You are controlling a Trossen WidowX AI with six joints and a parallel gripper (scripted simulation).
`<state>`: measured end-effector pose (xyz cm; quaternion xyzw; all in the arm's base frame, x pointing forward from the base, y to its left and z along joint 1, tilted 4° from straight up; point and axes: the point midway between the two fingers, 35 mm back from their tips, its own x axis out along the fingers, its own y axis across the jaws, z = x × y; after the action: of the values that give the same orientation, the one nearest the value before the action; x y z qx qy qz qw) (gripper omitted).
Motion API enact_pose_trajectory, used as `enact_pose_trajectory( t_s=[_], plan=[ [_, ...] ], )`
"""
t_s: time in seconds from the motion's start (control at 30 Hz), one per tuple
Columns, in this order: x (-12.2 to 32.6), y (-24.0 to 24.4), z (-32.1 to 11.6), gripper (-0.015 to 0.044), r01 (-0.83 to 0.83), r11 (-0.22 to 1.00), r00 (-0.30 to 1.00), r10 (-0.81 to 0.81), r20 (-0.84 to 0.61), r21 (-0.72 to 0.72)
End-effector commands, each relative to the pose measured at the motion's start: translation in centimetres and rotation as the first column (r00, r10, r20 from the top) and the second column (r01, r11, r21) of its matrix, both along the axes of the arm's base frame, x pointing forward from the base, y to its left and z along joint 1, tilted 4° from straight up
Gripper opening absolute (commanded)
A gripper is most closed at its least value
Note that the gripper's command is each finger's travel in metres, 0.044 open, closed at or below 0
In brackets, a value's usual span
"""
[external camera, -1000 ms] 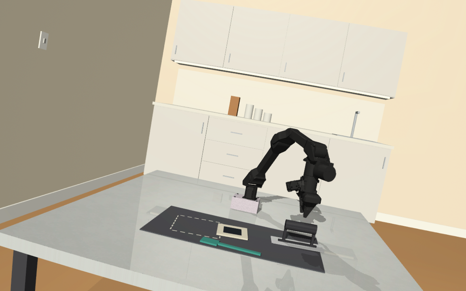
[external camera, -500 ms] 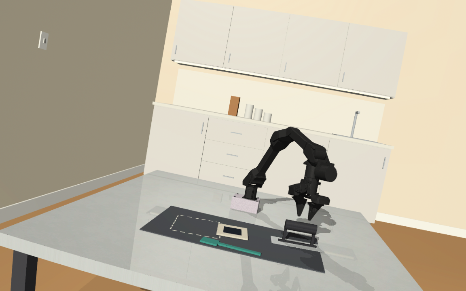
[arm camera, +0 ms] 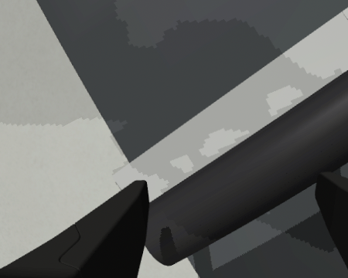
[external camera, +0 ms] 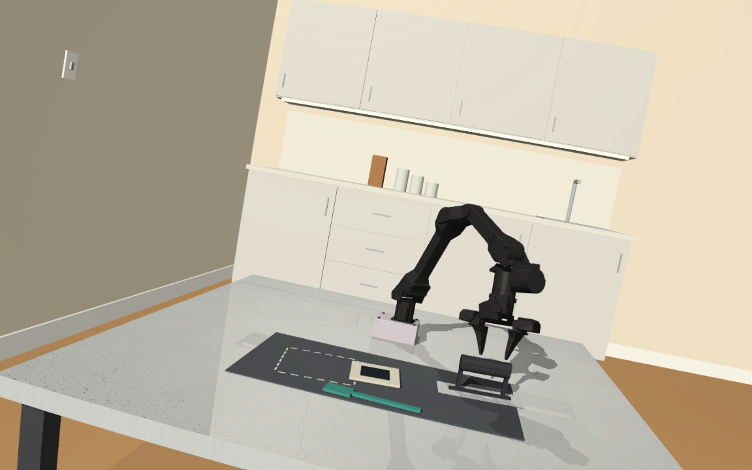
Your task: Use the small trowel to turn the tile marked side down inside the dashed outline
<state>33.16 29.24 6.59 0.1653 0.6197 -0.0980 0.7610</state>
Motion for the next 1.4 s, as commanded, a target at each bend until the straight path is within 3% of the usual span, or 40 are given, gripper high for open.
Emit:
enact_pose_trajectory(
  t_s=[0.0,0.5,0.83,1.37],
  plan=[
    [-0.2,0.2,0.0,0.03,-0.145,0.989,0.988,0.146,0.057,-0.025],
    [-0.6,0.1,-0.5,0.03,-0.528,0.826,0.808,0.56,0.181,-0.198],
    [-2.1,0.6,-0.9,0.03,-0.689,0.654,0.64,0.751,0.163,-0.311],
    [-2.5,-0.8,-1.7,0.03,-0.786,0.217,0.229,0.972,0.053,-0.579]
  ],
)
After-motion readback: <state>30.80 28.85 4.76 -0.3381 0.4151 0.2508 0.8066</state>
